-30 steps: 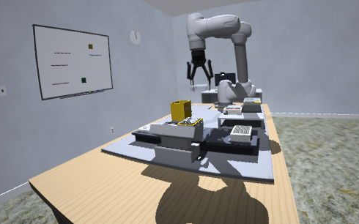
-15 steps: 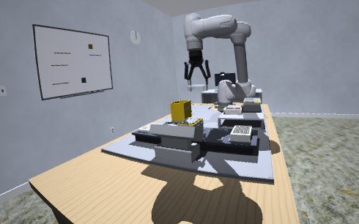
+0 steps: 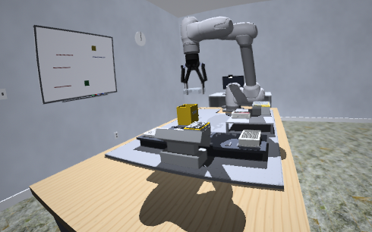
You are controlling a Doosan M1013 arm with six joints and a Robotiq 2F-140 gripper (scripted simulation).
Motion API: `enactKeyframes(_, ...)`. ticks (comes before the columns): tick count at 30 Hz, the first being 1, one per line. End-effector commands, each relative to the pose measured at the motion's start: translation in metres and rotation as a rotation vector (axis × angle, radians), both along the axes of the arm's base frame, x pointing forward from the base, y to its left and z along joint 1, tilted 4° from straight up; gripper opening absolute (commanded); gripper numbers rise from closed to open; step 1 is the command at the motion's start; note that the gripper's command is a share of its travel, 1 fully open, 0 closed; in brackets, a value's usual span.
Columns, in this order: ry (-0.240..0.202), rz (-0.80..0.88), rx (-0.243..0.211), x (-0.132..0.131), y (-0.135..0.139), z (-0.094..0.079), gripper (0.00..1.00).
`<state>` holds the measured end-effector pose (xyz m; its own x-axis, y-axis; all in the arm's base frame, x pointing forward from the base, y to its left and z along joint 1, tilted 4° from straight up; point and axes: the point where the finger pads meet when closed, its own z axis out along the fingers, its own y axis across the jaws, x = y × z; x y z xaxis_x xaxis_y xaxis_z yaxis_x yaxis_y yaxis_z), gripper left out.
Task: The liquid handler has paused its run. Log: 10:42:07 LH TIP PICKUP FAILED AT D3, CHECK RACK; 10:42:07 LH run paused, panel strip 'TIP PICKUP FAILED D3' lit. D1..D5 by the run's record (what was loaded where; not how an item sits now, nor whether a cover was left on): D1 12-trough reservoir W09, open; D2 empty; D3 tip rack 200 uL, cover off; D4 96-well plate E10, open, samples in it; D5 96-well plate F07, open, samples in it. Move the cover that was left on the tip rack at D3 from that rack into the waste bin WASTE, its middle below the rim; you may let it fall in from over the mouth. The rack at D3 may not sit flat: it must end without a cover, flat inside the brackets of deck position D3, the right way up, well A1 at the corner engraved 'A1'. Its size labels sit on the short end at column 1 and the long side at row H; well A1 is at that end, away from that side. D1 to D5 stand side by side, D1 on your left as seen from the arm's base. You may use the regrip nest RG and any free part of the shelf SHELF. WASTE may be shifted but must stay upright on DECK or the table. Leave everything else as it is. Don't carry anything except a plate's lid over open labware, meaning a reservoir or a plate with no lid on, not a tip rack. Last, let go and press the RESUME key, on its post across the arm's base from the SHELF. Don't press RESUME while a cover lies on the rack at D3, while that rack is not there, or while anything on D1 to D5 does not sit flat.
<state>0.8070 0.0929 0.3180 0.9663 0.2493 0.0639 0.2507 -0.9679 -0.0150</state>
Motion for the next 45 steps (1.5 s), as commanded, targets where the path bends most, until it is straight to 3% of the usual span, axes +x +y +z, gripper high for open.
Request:
enactKeyframes(1,0.0,-0.021,0.004,0.006,-0.025,-0.001,0.0)
enactKeyframes(21,0.0,-0.021,0.004,0.021,-0.103,-0.003,0.0)
enactKeyframes(36,0.0,-0.021,0.004,0.035,-0.177,-0.004,0.0)
enactKeyframes(45,0.0,-0.021,0.004,0.038,-0.19,-0.005,0.0)
